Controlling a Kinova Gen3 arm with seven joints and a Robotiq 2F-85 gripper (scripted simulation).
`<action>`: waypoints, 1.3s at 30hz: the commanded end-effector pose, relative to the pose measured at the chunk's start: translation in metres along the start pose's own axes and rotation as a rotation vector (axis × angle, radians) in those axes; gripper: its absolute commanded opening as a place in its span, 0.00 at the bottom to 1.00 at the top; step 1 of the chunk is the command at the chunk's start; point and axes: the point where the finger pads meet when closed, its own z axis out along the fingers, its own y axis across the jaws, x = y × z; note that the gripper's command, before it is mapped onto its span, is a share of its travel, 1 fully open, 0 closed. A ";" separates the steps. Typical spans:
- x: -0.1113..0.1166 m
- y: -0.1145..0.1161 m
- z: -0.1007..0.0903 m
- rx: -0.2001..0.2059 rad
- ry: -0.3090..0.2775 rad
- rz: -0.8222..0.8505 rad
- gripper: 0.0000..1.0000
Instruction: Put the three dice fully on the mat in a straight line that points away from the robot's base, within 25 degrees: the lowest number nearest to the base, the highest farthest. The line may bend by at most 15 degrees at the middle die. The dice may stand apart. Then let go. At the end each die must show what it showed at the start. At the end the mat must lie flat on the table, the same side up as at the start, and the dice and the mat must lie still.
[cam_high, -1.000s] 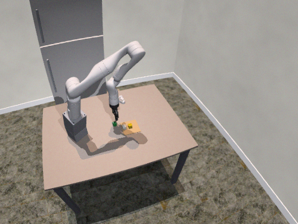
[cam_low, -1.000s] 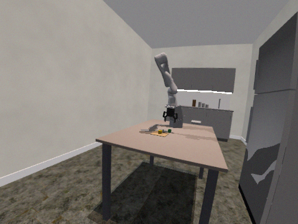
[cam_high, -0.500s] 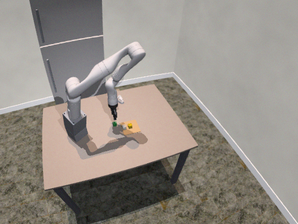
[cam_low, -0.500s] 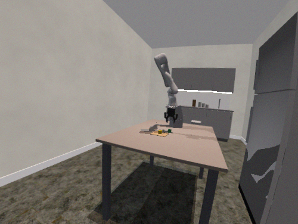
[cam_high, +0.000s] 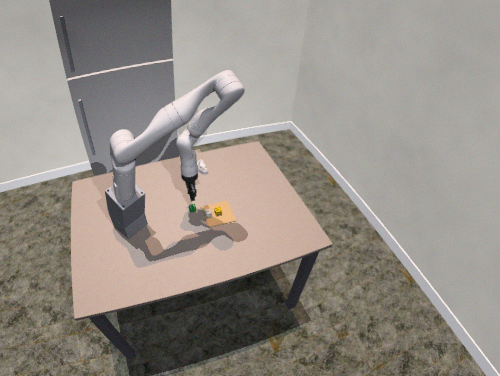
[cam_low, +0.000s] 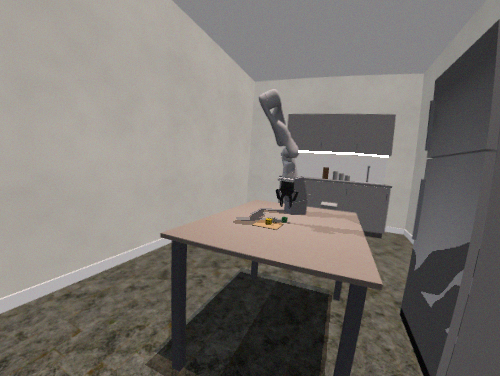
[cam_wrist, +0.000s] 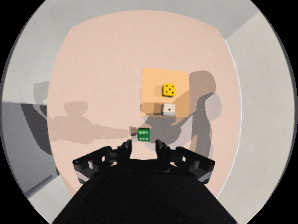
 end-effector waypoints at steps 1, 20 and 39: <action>0.000 0.000 0.000 0.000 0.001 0.000 0.46; 0.000 0.000 0.000 0.000 0.001 0.000 0.46; 0.000 0.000 0.014 0.000 0.001 0.000 0.46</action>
